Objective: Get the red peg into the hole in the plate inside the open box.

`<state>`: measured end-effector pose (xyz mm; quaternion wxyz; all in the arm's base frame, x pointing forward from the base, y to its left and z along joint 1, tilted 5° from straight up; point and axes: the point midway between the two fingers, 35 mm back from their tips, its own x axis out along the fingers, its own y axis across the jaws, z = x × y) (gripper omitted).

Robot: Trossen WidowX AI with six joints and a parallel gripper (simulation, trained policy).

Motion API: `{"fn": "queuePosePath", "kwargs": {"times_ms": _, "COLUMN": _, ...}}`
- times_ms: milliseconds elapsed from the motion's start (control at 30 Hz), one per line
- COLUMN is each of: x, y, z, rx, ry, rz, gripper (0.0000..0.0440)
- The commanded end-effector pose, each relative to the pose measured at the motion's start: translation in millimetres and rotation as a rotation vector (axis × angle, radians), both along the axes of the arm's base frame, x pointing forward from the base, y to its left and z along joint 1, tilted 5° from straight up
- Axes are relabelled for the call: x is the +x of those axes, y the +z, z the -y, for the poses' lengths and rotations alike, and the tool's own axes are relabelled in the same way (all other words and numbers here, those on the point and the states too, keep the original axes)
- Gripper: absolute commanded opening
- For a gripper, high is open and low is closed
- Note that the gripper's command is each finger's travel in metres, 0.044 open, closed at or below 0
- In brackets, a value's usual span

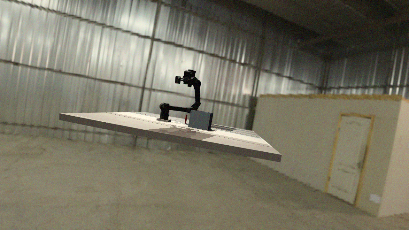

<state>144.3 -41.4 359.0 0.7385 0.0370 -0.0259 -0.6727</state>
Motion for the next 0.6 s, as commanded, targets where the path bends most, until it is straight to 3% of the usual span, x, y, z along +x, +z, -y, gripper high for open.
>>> {"fn": "queuePosePath", "kwargs": {"times_ms": 0, "x": 1, "y": 1, "z": -2, "rx": 0.0, "ry": 0.016, "rz": -0.003, "gripper": 0.0423}}
{"fn": "queuePosePath", "kwargs": {"times_ms": 33, "x": 3, "y": 2, "z": -4, "rx": 0.001, "ry": 0.036, "rz": -0.002, "gripper": 0.044}}
{"fn": "queuePosePath", "kwargs": {"times_ms": 567, "x": -24, "y": 32, "z": -29, "rx": 0.144, "ry": 0.385, "rz": 0.306, "gripper": 0.044}}
